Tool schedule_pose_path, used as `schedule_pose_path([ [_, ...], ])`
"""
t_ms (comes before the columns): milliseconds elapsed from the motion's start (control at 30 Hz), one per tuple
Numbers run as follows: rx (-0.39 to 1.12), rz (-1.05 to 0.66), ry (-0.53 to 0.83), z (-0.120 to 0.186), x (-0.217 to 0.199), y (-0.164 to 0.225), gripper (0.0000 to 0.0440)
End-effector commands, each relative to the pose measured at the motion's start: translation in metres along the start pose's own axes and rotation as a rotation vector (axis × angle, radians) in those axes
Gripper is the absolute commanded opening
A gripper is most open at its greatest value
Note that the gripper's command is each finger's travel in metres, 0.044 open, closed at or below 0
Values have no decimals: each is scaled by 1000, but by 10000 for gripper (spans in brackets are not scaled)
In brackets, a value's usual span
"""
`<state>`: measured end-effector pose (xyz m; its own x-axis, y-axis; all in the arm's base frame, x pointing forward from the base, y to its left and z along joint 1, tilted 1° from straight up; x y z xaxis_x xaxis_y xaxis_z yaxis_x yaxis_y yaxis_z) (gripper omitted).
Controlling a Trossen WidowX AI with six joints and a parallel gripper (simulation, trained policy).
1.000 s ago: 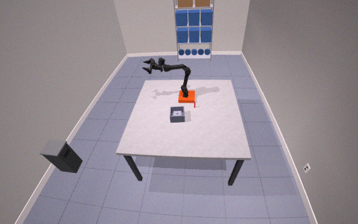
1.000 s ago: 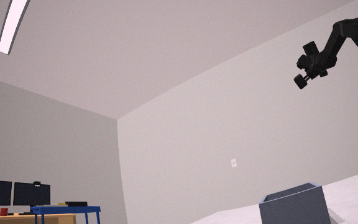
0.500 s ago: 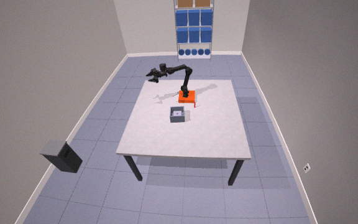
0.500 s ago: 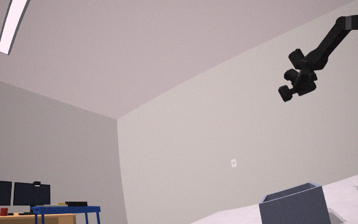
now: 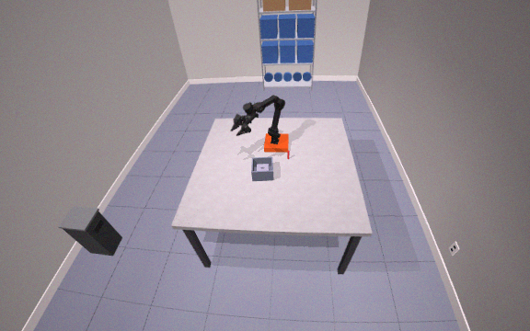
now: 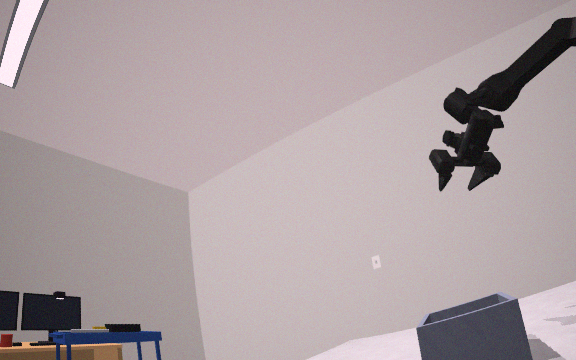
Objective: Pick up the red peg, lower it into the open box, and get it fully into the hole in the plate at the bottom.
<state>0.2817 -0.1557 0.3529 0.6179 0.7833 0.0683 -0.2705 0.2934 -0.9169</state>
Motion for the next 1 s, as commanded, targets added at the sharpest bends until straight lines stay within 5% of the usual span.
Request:
schedule_pose_path([
  [0, 102, -39, -35, 5, 18, 25, 440],
  [433, 496, -169, -93, 54, 77, 115, 440],
  [967, 872, -203, 42, 126, 98, 207, 440],
])
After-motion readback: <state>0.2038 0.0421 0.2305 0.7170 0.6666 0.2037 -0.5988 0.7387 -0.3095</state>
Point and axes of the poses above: the point midway between the two fingers, 35 mm back from their tips, its own z axis back along the fingers, its own x axis across the jaws, y = z × x, the point moved 5 cm from there along z, back along the fingers, and after that the axes turned 6 degrees about z, right-handed, at the moved point
